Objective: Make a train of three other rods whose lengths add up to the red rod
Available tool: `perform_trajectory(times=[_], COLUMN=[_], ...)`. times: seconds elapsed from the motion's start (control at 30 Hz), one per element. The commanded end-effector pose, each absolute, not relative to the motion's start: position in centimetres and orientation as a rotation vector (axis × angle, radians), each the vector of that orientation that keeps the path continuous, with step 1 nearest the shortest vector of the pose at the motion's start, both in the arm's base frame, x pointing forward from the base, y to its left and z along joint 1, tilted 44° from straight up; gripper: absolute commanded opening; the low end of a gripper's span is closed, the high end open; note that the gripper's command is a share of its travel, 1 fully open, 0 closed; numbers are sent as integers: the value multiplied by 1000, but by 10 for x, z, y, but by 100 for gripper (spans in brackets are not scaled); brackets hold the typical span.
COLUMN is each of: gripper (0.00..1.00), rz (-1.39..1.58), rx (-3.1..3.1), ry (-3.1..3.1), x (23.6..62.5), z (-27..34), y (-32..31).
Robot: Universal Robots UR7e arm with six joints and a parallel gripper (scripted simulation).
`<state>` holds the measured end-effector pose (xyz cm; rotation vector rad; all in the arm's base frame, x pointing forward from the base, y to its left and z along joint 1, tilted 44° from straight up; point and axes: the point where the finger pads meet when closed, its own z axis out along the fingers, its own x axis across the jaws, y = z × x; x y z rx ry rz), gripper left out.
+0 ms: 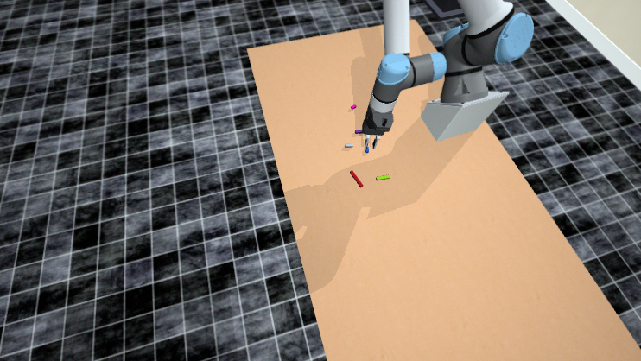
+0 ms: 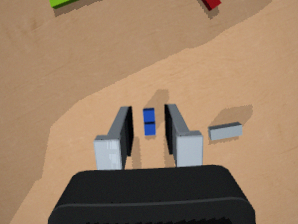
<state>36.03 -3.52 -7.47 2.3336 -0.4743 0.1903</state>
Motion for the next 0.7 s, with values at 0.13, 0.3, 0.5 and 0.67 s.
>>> perform_trajectory(times=[0.13,0.3,0.5,0.67], gripper=[54,54,54,100], rz=[186,186,186,186], rx=[2332,2332,2332,2332], ry=[-477,-477,-477,-477], x=[361,361,361,361], z=[-54,-49,-45,-45], y=[-15,-11,-7,-7])
